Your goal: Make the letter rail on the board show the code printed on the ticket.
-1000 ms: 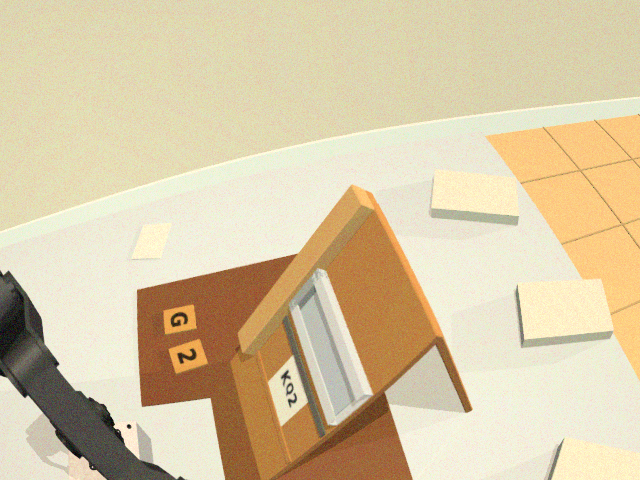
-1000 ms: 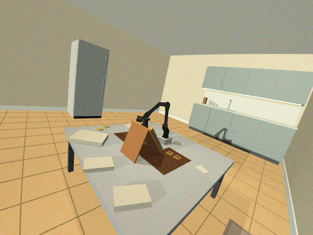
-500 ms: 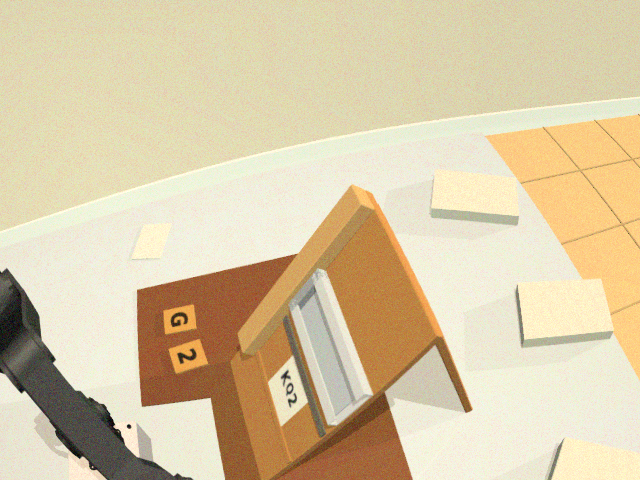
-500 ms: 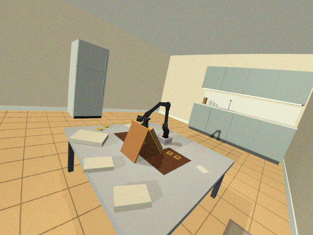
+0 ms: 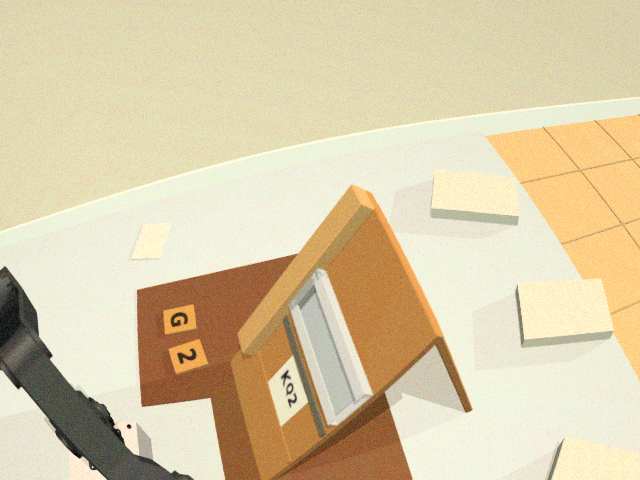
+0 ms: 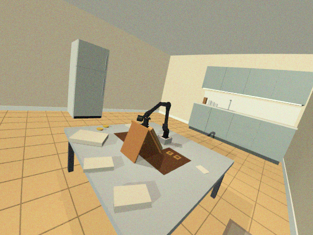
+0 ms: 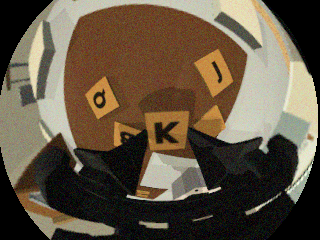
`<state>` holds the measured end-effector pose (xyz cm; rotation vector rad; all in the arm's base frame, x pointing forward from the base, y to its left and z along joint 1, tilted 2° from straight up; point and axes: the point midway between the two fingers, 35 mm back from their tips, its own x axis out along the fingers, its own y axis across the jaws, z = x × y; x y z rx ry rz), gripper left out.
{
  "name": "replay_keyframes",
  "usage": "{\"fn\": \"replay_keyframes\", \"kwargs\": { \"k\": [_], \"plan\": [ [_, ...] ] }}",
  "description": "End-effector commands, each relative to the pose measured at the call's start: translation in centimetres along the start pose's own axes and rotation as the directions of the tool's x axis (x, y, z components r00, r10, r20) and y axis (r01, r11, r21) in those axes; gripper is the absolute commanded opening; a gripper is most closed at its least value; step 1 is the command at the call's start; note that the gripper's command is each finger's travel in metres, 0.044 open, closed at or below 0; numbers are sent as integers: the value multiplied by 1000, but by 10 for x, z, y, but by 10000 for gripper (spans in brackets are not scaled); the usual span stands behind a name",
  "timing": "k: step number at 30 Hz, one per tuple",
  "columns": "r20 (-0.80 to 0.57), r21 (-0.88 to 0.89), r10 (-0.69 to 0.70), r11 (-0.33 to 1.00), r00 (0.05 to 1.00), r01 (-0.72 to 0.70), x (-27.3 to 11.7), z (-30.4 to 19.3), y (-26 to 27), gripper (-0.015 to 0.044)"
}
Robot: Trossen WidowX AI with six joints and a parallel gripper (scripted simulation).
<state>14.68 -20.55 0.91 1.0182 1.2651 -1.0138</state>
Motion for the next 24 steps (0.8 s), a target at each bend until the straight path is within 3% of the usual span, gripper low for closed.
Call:
{"fn": "replay_keyframes", "kwargs": {
  "k": [1, 24],
  "plan": [
    [8, 4, 0, 1000, 1000, 0, -3, 1, 0, 0],
    [8, -16, 10, 1000, 1000, -10, -6, -1, 2, 0]
  ]
}}
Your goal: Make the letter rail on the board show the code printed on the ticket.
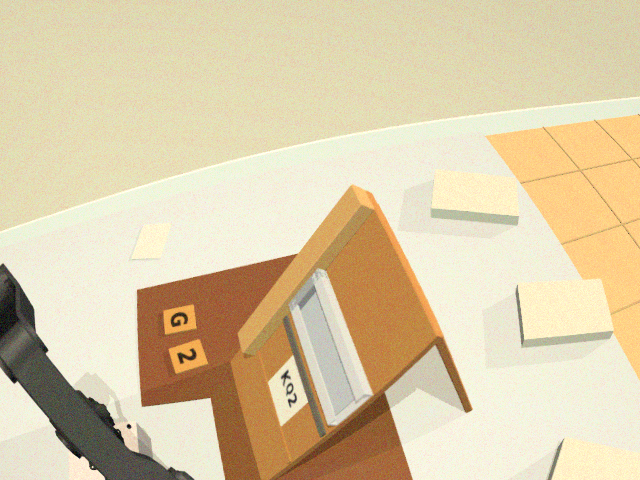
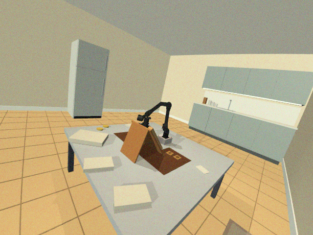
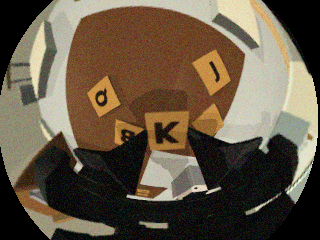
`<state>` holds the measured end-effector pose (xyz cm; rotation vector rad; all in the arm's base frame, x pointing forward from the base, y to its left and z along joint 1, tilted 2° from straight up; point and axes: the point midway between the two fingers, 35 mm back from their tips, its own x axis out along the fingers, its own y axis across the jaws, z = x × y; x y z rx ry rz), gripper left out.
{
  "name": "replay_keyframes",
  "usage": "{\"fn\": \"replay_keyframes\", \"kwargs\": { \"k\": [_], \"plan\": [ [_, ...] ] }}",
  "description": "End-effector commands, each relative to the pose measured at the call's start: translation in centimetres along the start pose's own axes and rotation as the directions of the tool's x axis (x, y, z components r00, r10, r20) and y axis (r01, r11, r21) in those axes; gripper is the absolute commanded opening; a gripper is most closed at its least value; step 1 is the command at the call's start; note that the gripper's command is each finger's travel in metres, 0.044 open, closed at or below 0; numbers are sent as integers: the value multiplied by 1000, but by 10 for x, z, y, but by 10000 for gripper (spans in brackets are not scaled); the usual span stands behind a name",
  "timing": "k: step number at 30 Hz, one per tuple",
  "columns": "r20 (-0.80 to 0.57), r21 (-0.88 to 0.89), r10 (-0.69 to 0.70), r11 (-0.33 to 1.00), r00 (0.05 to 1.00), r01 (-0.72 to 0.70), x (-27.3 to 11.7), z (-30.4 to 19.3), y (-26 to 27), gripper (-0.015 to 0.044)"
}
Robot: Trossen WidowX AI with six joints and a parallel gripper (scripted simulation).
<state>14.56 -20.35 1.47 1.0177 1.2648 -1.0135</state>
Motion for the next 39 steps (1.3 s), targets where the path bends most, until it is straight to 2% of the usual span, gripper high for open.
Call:
{"fn": "replay_keyframes", "kwargs": {
  "k": [1, 11, 21, 30, 39],
  "plan": [
    [17, -35, 22, 999, 1000, -22, -2, 3, 6, 0],
    [121, -288, 181, 947, 976, -140, -20, 20, 47, 0],
    [196, -540, 346, 819, 918, -193, -45, 31, 88, 0],
    [235, -739, 492, 651, 838, -174, -72, 35, 125, 0],
    [244, -888, 629, 451, 738, -91, -105, 31, 159, 0]
  ]
}}
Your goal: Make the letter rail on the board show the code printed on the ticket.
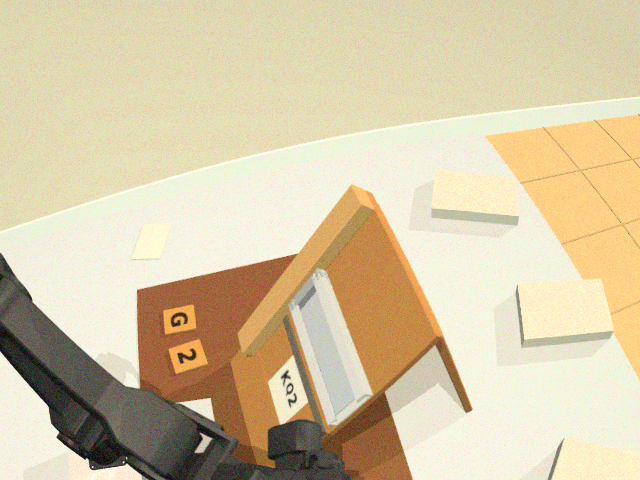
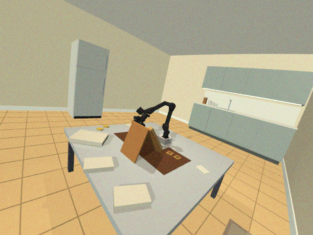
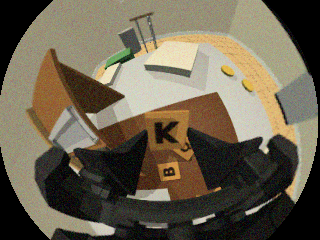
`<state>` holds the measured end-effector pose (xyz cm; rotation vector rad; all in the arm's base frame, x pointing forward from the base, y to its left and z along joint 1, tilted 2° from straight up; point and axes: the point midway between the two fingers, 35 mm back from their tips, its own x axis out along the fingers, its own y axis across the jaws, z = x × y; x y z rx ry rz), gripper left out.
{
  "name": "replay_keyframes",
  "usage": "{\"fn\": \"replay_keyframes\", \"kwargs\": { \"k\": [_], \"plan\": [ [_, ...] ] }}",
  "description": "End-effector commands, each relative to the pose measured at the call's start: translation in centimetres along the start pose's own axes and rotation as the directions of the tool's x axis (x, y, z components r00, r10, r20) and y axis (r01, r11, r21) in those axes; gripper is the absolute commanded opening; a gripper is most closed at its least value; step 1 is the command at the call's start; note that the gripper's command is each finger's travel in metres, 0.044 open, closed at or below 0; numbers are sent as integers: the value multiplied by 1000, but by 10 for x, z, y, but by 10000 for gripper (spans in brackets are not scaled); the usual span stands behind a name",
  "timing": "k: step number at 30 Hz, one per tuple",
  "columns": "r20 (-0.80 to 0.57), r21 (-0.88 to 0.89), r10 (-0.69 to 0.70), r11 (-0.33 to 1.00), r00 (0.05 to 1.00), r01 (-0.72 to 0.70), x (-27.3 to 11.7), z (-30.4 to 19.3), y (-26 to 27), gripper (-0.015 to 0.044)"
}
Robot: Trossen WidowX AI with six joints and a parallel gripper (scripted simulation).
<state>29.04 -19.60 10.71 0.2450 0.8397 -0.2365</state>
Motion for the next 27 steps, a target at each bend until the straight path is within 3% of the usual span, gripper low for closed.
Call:
{"fn": "replay_keyframes", "kwargs": {
  "k": [1, 7, 27],
  "plan": [
    [85, -129, 40, 991, 996, -29, -7, 24, 14, 0],
    [166, -281, 98, 959, 981, -48, -14, 45, 31, 0],
    [168, -285, 99, 957, 981, -48, -15, 46, 31, 0]
  ]
}}
